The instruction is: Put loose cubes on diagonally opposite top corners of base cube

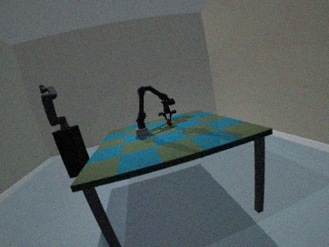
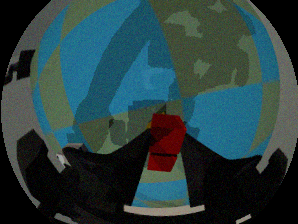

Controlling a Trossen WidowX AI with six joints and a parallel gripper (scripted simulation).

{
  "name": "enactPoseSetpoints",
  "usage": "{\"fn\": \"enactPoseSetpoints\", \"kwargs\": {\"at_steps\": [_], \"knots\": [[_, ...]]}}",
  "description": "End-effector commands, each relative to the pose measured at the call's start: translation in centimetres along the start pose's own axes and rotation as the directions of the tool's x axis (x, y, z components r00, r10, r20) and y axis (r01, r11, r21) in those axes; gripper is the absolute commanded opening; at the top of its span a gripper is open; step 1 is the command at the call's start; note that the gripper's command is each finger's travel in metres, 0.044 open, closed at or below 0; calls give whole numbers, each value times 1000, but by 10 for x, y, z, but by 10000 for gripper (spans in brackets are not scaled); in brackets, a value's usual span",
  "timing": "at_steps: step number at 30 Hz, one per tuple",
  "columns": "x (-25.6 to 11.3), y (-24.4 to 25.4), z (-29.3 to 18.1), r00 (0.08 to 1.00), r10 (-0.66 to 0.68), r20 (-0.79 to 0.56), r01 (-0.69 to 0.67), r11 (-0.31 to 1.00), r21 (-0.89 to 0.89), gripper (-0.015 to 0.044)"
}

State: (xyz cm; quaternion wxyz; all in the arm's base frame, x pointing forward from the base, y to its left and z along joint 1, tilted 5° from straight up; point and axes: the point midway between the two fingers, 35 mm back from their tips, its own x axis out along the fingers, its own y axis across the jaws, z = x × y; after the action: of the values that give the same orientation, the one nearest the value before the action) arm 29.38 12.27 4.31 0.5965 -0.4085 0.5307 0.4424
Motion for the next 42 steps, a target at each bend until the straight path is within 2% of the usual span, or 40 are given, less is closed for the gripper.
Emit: {"fn": "enactPoseSetpoints", "kwargs": {"at_steps": [1,6,10,42], "knots": [[1,0,-1,1000,-4,-4,4,1000,1,105],[1,0,-1,1000,-4,-4,4,1000,1,105],[1,0,-1,1000,-4,-4,4,1000,1,205],[-30,0,0,1000,0,0,0,1000,0,205]]}}
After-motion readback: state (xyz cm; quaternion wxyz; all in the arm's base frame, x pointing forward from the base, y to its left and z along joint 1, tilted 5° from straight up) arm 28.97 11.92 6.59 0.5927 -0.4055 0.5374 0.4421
